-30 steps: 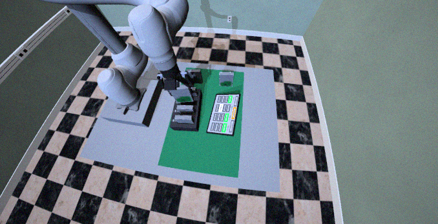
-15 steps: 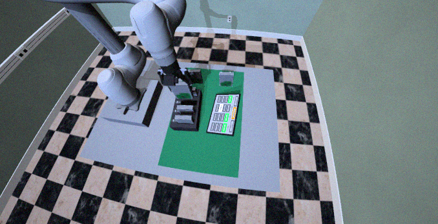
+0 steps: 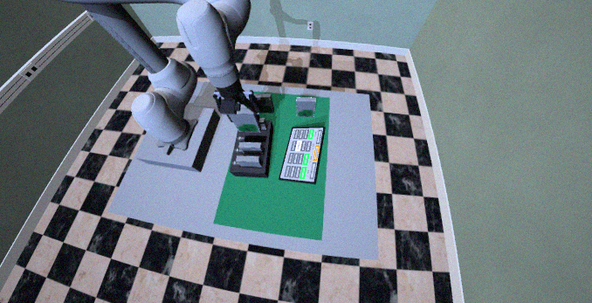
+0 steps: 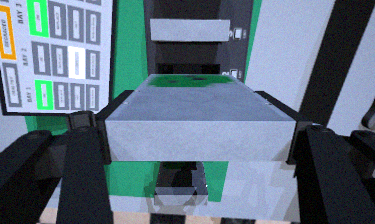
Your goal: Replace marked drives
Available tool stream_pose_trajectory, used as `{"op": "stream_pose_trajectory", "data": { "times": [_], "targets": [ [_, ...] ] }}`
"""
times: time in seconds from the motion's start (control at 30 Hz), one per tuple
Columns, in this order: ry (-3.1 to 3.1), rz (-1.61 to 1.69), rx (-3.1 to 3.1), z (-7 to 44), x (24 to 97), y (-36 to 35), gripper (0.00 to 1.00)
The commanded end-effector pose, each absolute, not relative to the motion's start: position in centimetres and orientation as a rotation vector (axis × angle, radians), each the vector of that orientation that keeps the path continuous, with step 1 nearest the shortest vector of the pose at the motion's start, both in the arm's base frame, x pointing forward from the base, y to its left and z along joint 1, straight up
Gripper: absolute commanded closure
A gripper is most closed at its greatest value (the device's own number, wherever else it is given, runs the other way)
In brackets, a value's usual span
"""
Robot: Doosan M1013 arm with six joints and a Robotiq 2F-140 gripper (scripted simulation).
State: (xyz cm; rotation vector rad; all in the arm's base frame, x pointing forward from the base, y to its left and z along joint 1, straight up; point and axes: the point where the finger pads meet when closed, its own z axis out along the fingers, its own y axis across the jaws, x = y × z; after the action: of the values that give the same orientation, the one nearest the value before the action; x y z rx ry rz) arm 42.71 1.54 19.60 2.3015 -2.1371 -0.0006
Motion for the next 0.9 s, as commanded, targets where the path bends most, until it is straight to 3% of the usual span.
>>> {"op": "stream_pose_trajectory", "data": {
  "times": [0.0,0.87],
  "targets": [
    [-2.138,0.0,2.302,19.64,42.75,1.55,0.9],
    [-2.14,0.0,2.3,19.17,42.74,1.58,0.9]
  ]
}}
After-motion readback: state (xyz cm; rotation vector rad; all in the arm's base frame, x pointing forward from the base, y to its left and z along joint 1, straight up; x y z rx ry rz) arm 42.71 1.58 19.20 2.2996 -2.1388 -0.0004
